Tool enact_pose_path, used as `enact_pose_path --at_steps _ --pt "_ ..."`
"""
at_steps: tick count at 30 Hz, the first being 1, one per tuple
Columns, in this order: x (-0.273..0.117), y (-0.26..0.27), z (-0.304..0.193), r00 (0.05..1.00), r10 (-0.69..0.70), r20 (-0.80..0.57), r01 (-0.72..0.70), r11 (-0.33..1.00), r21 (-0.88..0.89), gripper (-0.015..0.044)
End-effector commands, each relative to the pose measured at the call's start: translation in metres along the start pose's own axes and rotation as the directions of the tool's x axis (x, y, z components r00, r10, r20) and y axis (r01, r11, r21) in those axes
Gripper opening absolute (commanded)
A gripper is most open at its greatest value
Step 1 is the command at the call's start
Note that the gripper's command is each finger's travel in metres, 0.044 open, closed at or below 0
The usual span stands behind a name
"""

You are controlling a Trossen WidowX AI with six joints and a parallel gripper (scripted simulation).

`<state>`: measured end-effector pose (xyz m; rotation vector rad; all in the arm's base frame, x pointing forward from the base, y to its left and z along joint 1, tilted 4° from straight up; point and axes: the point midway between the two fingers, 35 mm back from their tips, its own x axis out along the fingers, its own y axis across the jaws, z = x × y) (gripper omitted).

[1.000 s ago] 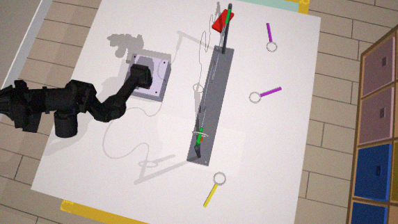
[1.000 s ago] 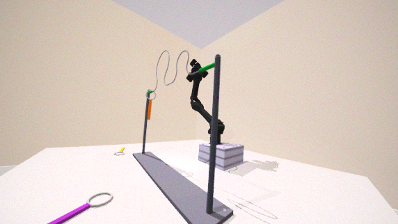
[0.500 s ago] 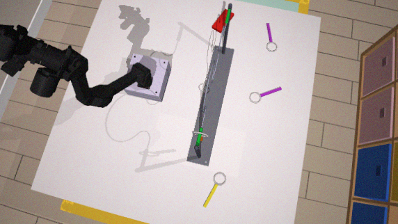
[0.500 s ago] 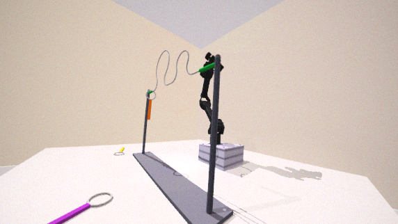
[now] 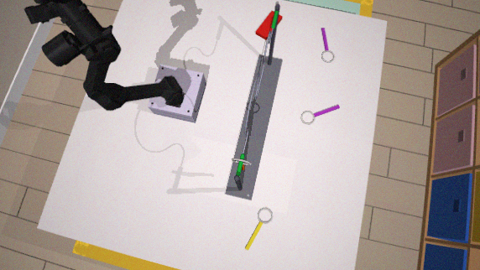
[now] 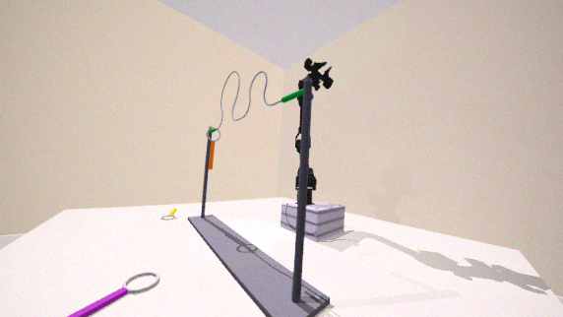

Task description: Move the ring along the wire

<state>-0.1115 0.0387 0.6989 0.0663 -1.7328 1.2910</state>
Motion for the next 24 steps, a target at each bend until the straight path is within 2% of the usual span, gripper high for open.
enact_pose_path --at_steps 1,12,24 --pt "-0.003 0.001 -0.037 0.994 -0.014 -0.106 0.013 1.0 -0.008 0.016" --pt "-0.042 -0.014 -0.142 0.903 -0.095 -0.419 0.063 0.994 -0.091 0.016" --pt "-0.131 -0.056 -0.217 0.694 -0.254 -0.674 0.135 0.965 -0.225 0.016"
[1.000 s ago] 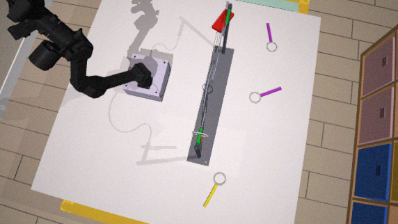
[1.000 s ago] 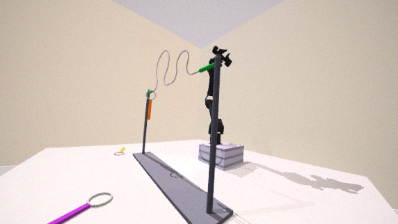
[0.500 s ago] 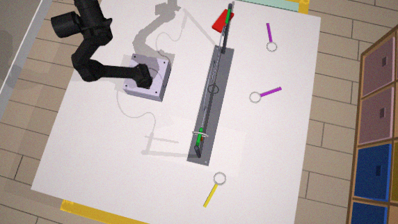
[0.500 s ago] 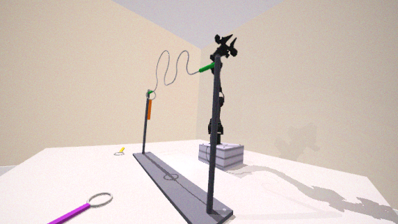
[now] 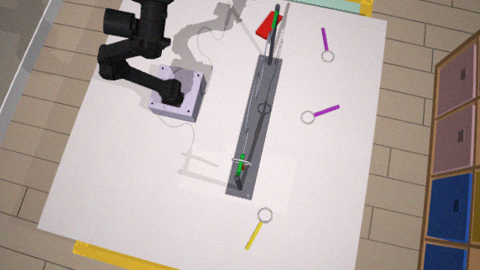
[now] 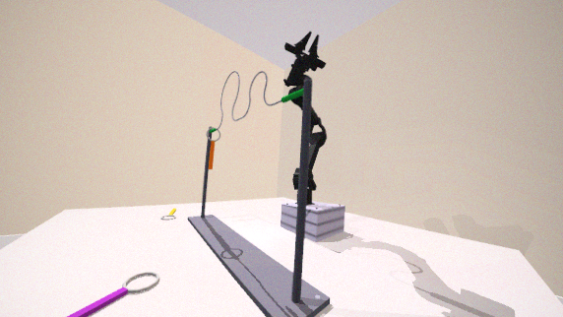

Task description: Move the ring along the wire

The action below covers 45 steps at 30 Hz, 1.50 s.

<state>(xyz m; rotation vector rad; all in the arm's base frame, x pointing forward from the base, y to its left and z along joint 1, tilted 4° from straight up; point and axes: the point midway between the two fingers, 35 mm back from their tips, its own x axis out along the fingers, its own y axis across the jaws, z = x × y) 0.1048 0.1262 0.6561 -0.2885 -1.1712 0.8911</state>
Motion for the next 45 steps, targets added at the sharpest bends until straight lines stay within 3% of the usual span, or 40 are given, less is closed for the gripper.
enact_pose_path --at_steps 1,11,22,27,37,45 --pt "-0.01 -0.014 -0.033 0.994 -0.049 -0.094 0.048 0.999 -0.008 0.016" --pt "-0.064 -0.063 -0.112 0.915 -0.215 -0.341 0.197 0.976 -0.089 0.016" --pt "-0.161 -0.12 -0.164 0.729 -0.425 -0.537 0.367 0.904 -0.218 0.016" --pt "-0.211 -0.141 -0.173 0.623 -0.514 -0.59 0.434 0.854 -0.286 0.016" --pt "-0.261 -0.164 -0.183 0.504 -0.594 -0.627 0.549 0.781 -0.299 0.016" --pt "-0.348 -0.169 -0.2 0.382 -0.624 -0.681 0.545 0.748 -0.379 0.016"
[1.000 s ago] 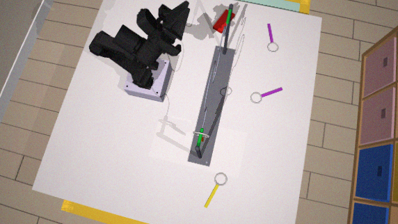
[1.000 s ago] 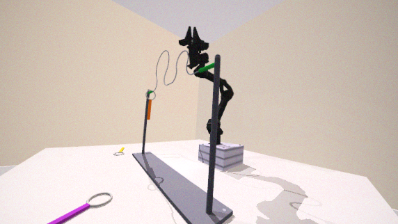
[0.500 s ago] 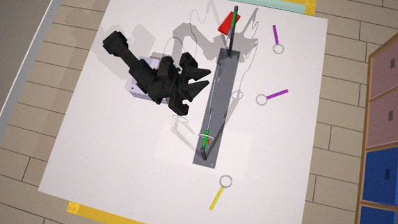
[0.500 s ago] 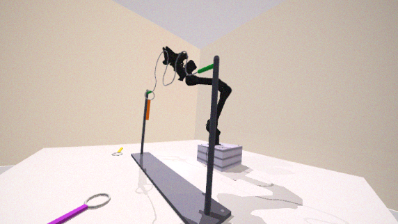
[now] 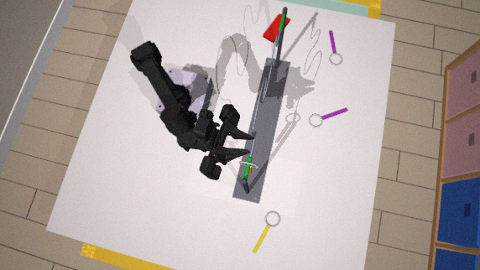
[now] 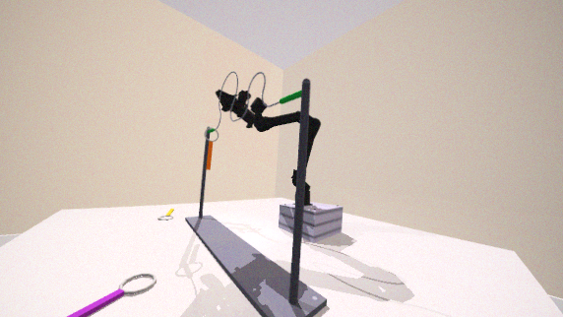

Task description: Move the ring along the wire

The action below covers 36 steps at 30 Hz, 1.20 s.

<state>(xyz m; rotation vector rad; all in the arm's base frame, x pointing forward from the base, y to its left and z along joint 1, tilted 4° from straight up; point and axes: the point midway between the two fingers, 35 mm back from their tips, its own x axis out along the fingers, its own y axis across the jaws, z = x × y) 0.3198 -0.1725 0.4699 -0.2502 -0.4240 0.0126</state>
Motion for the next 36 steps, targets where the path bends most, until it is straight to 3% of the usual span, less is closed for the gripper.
enact_pose_path --at_steps 1,16,27,36 --pt "-0.012 -0.014 -0.033 0.999 -0.012 -0.05 0.011 1.0 -0.021 0.016" --pt "-0.098 -0.044 -0.165 0.965 -0.023 -0.26 0.022 1.0 -0.008 0.016" --pt "-0.187 -0.005 -0.257 0.927 0.03 -0.375 0.006 0.995 0.097 0.016" --pt "-0.231 0.031 -0.284 0.911 0.062 -0.408 0.007 0.986 0.166 0.016"
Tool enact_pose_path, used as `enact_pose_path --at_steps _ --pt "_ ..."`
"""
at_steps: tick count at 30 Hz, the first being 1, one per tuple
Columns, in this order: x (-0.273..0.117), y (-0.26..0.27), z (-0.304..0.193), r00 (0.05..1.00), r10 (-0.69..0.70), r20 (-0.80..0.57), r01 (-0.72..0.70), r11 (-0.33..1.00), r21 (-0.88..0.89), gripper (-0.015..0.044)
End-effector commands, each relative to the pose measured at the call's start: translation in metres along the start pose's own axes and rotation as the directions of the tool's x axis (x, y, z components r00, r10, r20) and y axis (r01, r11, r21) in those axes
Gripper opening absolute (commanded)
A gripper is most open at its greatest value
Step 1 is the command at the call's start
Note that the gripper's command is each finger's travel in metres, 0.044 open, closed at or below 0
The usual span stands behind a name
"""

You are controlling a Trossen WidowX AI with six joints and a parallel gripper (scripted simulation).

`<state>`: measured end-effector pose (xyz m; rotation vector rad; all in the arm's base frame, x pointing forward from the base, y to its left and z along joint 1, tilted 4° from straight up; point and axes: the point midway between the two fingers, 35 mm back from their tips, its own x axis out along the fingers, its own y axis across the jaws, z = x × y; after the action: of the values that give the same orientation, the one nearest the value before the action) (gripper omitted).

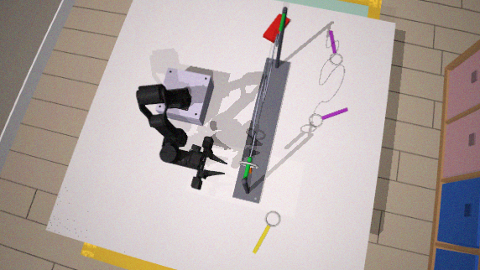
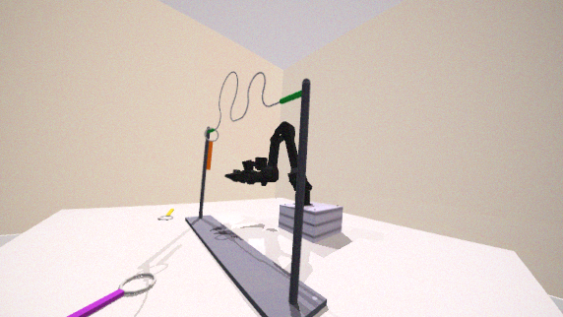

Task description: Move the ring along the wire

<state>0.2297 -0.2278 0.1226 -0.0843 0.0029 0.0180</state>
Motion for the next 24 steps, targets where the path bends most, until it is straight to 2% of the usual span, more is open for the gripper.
enact_pose_path --at_steps 1,10,24 --pt "-0.002 0.004 -0.003 1.0 0.004 -0.001 -0.004 1.0 -0.006 0.016" --pt "0.043 0.003 0.044 1.0 0.003 0.003 -0.003 1.0 -0.007 0.016" --pt "0.059 0.002 0.049 1.0 0.003 0.005 -0.003 1.0 -0.008 0.016"
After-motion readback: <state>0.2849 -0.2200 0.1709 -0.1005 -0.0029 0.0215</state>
